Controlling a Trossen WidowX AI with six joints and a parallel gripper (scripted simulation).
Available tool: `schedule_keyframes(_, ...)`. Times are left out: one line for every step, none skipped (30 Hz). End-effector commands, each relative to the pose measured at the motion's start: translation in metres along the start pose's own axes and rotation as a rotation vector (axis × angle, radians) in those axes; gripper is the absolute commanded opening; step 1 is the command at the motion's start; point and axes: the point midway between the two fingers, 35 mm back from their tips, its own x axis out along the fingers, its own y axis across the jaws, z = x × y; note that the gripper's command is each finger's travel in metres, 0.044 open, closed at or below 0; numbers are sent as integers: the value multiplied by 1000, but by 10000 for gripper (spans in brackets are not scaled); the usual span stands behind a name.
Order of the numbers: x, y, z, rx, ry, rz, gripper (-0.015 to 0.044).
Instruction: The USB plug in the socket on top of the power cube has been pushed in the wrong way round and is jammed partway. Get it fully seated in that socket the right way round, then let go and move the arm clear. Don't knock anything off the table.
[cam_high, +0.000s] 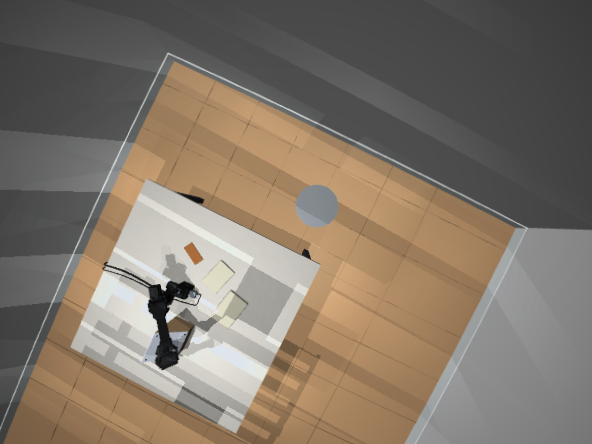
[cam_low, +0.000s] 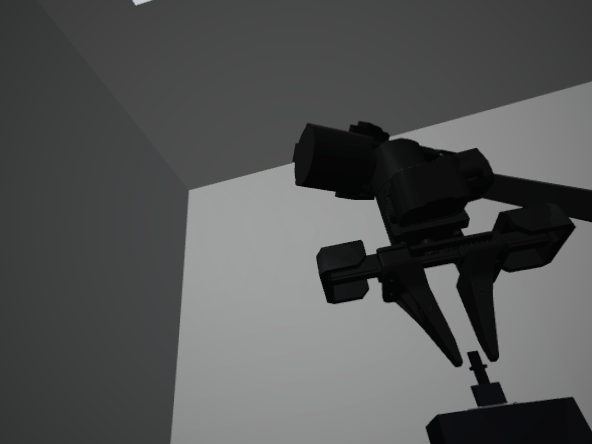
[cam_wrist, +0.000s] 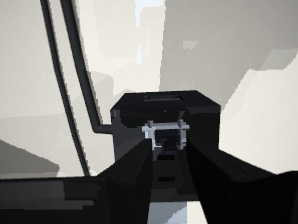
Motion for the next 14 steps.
schedule_keyframes(0,0,0,0,0,0,95)
schedule_keyframes(0,0,0,0,0,0,95)
schedule_keyframes(0,0,0,0,0,0,95)
schedule_keyframes(-1,0,0,0,0,0,95)
schedule_keyframes(-2,0,0,0,0,0,95)
schedule_keyframes(-3,0,0,0,0,0,95)
schedule_keyframes(-4,0,0,0,0,0,95)
schedule_keyframes(-5,0,0,0,0,0,95)
schedule_keyframes(-6,0,0,0,0,0,95)
schedule_keyframes(-7,0,0,0,0,0,95)
schedule_keyframes(-8,0,0,0,0,0,95)
schedule_keyframes(-9,0,1,0,0,0,95)
schedule_keyframes(-10,0,1,0,0,0,95)
schedule_keyframes(-11,0,1,0,0,0,95)
